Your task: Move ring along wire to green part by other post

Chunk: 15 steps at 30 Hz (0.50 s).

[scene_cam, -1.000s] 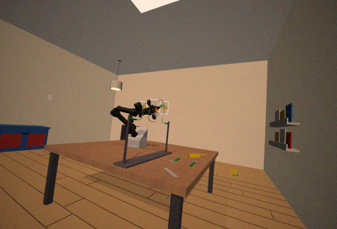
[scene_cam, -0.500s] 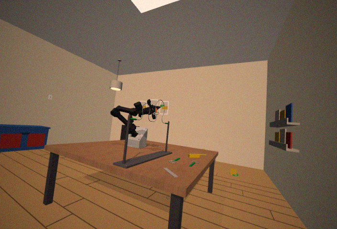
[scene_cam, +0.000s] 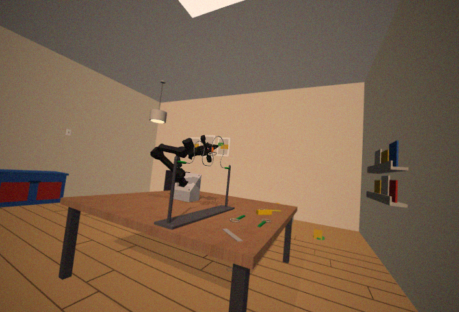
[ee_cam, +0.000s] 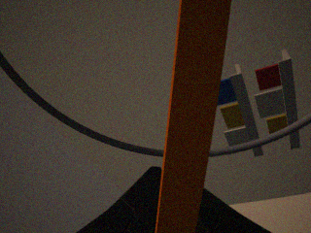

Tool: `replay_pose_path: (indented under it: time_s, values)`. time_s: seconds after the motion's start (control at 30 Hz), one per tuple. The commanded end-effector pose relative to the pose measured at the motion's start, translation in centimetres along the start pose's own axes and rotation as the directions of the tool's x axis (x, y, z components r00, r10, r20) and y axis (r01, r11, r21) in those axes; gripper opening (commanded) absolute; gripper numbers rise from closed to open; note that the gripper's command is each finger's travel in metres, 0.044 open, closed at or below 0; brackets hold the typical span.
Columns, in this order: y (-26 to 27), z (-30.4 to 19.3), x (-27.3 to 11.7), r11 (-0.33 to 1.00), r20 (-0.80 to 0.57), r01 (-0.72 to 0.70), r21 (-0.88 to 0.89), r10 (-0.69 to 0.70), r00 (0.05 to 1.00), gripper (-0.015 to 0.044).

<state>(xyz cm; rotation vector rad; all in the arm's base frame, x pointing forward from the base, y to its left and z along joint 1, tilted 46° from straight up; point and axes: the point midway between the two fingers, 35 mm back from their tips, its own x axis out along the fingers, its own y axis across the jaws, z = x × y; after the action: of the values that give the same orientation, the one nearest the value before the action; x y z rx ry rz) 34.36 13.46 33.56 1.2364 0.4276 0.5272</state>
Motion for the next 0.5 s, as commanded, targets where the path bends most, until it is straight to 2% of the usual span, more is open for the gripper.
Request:
replay_pose_path:
  time_s: [0.0,0.47]
  values:
    - [0.49,0.16,-0.03,1.0,0.003,-0.004,-0.021,0.004,1.0,-0.015]
    - [0.32,0.17,-0.05,0.997,-0.005,0.027,-0.075,-0.027,1.0,-0.015]
